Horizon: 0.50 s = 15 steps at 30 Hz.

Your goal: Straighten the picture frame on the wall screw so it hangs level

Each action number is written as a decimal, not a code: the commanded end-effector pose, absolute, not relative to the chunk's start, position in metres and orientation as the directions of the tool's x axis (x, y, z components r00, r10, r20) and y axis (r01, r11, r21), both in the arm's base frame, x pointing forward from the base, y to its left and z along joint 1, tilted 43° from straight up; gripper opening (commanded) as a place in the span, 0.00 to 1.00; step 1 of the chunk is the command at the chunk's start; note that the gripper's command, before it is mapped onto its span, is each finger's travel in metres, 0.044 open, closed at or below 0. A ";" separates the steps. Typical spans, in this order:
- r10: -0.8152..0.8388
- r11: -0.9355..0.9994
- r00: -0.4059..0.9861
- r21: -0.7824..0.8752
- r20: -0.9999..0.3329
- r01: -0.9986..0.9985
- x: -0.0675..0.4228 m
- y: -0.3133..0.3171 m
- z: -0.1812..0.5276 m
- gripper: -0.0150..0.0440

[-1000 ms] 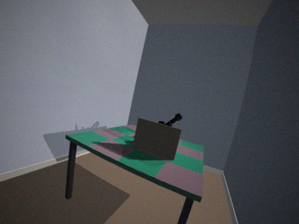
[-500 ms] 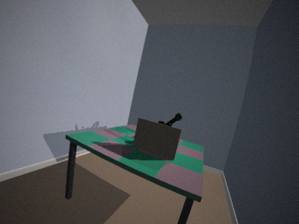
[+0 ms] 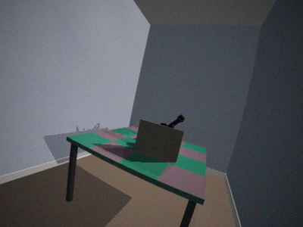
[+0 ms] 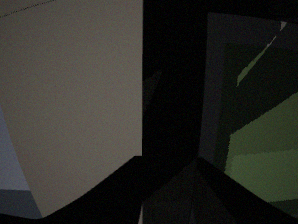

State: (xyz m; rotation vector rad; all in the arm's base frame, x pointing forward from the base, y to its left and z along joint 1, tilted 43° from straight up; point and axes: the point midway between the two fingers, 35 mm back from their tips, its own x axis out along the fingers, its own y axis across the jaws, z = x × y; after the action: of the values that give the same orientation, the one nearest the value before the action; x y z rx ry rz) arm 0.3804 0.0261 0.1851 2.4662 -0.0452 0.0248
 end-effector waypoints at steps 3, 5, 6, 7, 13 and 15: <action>-0.039 -0.780 0.999 0.624 0.034 -0.052 0.381 0.025 0.185 0.25; -0.039 -0.780 0.999 0.624 0.034 -0.052 0.381 0.026 0.185 0.25; -0.039 -0.780 0.999 0.624 0.034 -0.052 0.381 0.026 0.185 0.25; -0.039 -0.780 0.999 0.624 0.034 -0.052 0.381 0.026 0.184 0.25; -0.030 -0.781 0.999 0.624 0.032 -0.043 0.380 0.027 0.185 0.25; -0.030 -0.781 0.999 0.624 0.032 -0.043 0.380 0.027 0.185 0.25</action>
State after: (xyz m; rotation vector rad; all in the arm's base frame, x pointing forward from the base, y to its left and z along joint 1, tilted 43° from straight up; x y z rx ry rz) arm 0.3806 0.0273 0.1844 2.4668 -0.0518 0.0259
